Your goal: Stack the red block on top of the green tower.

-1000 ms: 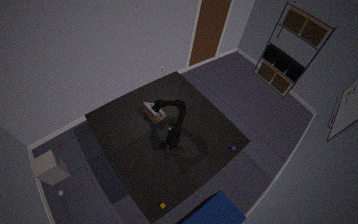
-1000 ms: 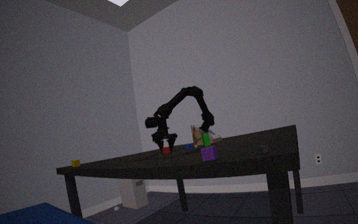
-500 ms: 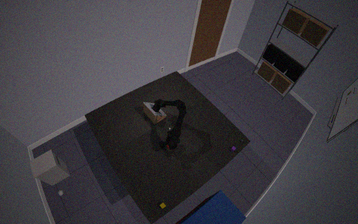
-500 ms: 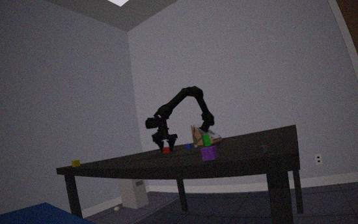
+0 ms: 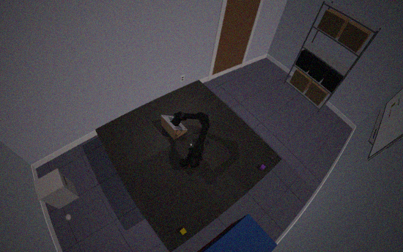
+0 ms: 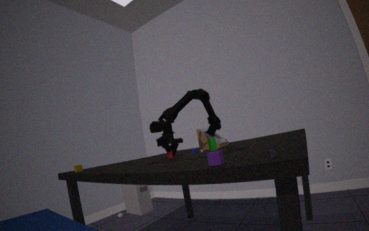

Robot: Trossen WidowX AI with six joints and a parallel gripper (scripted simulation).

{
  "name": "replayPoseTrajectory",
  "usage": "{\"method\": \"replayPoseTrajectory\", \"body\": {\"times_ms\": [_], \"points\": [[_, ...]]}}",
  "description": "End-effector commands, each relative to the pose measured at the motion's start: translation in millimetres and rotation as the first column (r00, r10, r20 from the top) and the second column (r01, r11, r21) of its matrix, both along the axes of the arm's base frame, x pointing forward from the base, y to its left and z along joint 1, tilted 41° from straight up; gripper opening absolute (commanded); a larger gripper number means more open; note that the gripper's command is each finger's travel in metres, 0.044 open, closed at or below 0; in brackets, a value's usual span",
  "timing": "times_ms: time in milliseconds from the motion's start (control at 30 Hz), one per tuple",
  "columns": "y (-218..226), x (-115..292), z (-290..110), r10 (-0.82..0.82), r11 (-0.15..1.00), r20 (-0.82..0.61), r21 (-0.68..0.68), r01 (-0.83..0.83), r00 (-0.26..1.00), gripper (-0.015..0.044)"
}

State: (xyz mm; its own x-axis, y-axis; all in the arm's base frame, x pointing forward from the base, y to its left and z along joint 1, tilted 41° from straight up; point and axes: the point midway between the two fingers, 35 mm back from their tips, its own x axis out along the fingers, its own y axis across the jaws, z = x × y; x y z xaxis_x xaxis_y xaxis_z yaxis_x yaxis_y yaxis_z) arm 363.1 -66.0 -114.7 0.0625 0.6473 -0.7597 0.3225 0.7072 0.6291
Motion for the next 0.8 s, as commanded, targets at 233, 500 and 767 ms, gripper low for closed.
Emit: {"method": "replayPoseTrajectory", "body": {"times_ms": [233, 500, 767], "points": [[-11, -1, 12, -0.005, 1.000, -0.003, 0.001, 0.005, 1.000, 0.0000], [-39, -4, 45, -0.005, 1.000, -0.003, -0.001, 0.005, 1.000, 0.0000], [-63, -6, 73, -0.005, 1.000, -0.004, -0.003, 0.005, 1.000, 0.0000]]}}
